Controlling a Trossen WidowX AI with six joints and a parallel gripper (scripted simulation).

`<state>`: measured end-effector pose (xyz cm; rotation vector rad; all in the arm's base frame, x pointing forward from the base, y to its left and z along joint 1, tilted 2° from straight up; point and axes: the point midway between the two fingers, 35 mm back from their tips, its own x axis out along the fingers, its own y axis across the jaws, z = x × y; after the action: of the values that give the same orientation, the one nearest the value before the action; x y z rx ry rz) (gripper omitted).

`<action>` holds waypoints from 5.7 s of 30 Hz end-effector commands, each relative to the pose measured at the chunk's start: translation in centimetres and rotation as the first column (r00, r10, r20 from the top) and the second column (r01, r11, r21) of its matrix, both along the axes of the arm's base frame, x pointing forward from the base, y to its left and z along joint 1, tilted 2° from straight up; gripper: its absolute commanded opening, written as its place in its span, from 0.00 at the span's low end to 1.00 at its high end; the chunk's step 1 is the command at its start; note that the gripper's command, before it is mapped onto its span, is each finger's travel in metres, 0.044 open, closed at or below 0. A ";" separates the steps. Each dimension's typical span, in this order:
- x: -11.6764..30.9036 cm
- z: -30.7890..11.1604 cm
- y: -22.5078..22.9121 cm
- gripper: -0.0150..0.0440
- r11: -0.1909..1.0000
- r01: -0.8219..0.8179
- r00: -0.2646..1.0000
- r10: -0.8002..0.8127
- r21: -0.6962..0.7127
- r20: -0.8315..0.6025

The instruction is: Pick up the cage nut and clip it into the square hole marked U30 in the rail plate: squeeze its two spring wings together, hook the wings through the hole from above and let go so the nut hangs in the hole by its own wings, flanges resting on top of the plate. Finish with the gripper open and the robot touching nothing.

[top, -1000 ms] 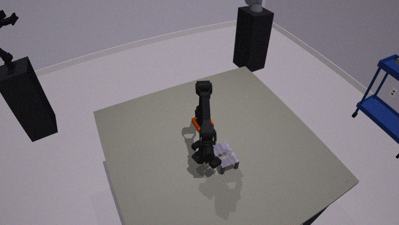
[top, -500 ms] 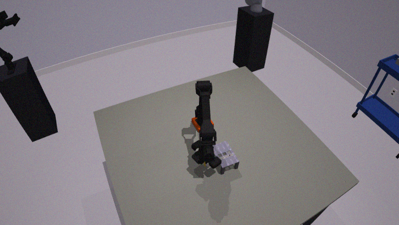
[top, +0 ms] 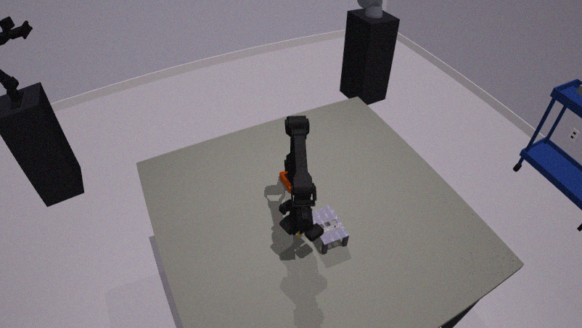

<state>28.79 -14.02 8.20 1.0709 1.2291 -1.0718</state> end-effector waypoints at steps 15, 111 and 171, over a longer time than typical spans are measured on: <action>-0.3 7.1 0.1 0.29 1.000 -0.001 1.000 0.001 0.000 0.011; 2.5 2.7 13.0 0.29 0.284 -0.959 0.284 0.958 0.002 0.028; 2.6 2.7 13.8 0.29 0.287 -0.958 0.287 0.957 -0.008 -0.031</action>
<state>31.43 -0.25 10.89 0.0833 1.5226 -0.0976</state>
